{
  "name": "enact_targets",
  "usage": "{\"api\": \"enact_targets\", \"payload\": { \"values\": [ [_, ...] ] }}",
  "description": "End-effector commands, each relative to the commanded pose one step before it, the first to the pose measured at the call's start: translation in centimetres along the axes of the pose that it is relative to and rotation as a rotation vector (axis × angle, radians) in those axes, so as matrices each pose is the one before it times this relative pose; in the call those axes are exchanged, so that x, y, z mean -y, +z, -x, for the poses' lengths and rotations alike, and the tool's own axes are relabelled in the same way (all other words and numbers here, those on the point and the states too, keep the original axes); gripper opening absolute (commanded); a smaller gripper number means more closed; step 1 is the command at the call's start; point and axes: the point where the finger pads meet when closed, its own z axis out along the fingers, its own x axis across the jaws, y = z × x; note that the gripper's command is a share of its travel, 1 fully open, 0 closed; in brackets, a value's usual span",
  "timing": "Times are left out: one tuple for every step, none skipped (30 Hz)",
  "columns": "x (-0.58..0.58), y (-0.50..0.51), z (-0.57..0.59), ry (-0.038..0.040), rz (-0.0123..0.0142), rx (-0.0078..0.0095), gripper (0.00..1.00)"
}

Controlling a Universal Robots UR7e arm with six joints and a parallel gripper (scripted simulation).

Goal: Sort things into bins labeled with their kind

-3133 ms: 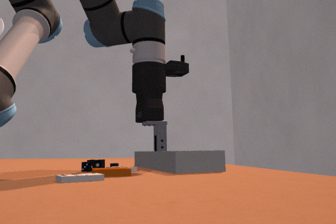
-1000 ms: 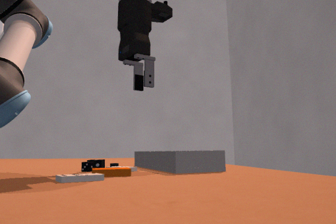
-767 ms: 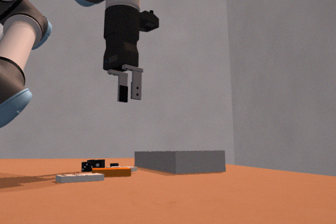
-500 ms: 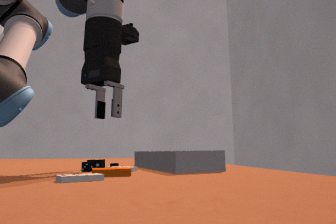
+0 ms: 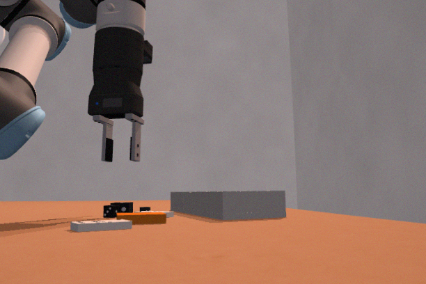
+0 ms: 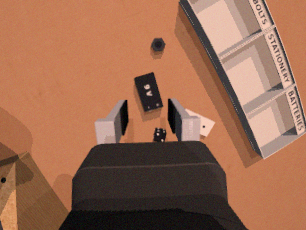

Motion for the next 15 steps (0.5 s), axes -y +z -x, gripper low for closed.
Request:
{"api": "enact_targets", "payload": {
  "values": [
    [0.05, -0.007, -0.086, -0.15627, -0.01532, -0.00803, 0.8],
    [0.026, -0.001, -0.018, -0.02688, -0.00218, -0.00127, 0.8],
    [0.025, -0.001, -0.017, -0.02687, -0.00247, -0.00126, 0.8],
    [0.027, 0.006, -0.021, -0.02683, -0.00281, -0.00125, 0.8],
    [0.022, -0.001, -0.016, -0.02677, -0.00325, -0.00123, 0.8],
    [0.0, 0.0, 0.0, 0.0, 0.0, 0.0, 0.8],
    [0.0, 0.0, 0.0, 0.0, 0.0, 0.0, 0.8],
    [0.016, -0.003, -0.01, -0.0014, -0.00019, -0.00006, 0.8],
    [0.016, -0.001, -0.01, 0.0, 0.0, 0.0, 0.8],
    [0.015, -0.001, -0.009, 0.0, 0.0, 0.0, 0.8],
    [0.013, 0.0, -0.008, 0.0, 0.0, 0.0, 0.8],
    [0.012, 0.0, -0.007, 0.0, 0.0, 0.0, 0.8],
    [0.01, 0.0, -0.007, 0.0, 0.0, 0.0, 0.8],
    [0.009, 0.0, -0.006, 0.0, 0.0, 0.0, 0.8],
    [0.013, 0.005, -0.008, 0.00003, 0.00004, -0.00002, 0.8]
  ]
}}
